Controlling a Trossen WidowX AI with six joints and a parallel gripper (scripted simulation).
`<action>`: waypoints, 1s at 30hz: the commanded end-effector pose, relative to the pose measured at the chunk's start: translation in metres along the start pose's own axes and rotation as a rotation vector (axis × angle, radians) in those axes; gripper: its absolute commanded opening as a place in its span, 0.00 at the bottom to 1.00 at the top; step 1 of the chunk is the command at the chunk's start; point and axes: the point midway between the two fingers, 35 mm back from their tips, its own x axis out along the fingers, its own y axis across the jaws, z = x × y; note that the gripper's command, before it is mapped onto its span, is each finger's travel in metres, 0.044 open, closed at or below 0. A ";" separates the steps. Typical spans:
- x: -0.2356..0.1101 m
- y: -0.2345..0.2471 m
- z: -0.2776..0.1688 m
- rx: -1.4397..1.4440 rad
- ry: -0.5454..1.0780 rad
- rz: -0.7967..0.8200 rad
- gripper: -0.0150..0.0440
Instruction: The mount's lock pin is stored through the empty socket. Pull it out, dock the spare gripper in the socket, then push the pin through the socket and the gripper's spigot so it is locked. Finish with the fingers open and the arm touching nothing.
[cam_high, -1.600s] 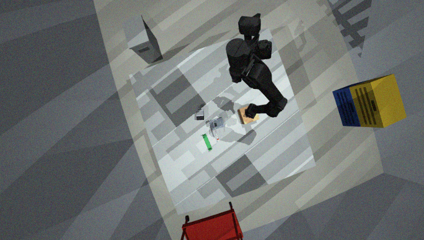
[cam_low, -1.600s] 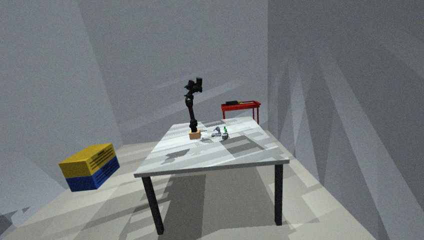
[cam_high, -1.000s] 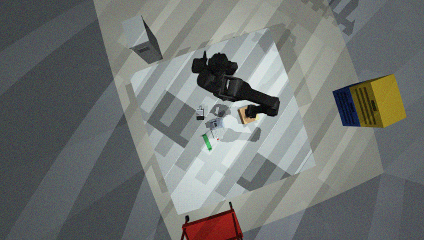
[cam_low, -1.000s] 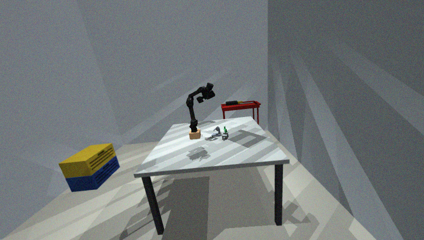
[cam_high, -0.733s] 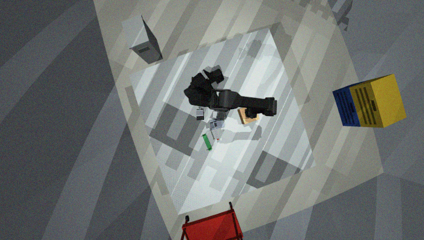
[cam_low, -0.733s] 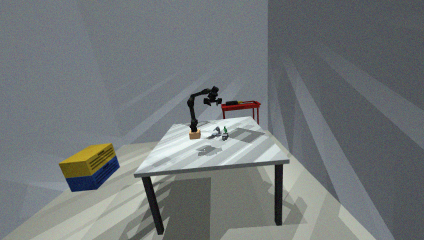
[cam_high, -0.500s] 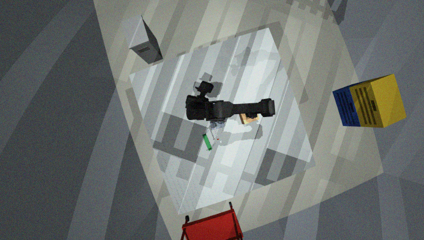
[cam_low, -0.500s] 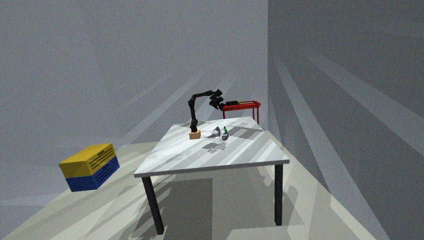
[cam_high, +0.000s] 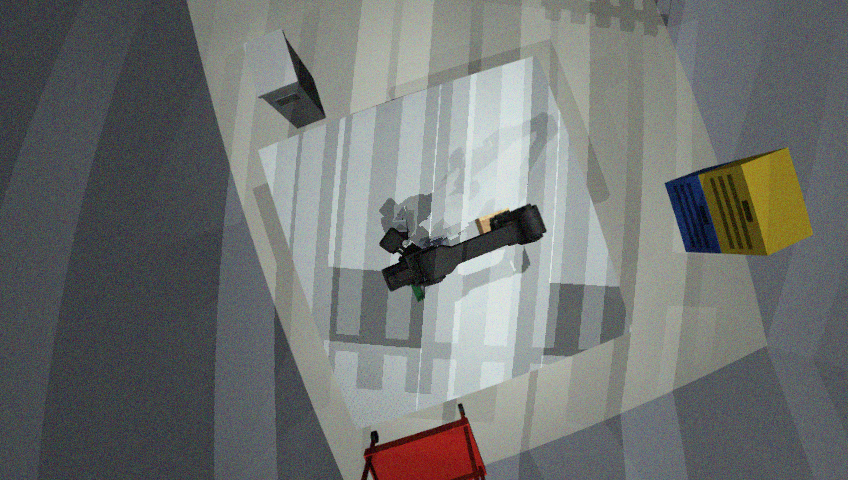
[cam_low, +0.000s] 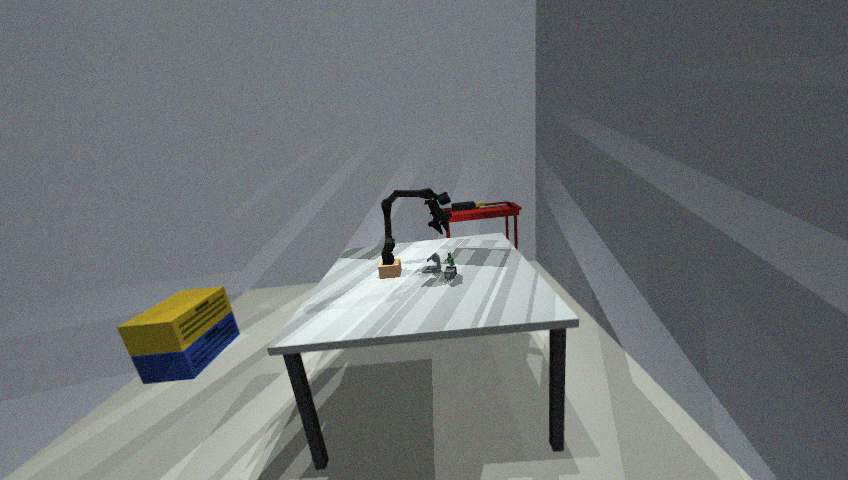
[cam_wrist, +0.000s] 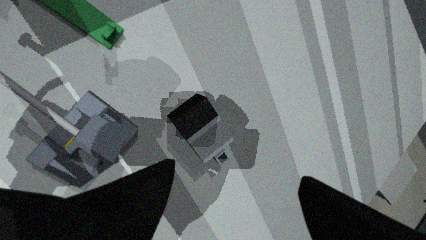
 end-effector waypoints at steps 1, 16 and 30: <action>0.009 0.047 0.012 -0.283 -0.020 0.138 0.76; 0.010 0.149 0.019 -0.895 -0.134 0.424 0.76; 0.072 0.183 0.014 -0.893 -0.134 0.427 0.76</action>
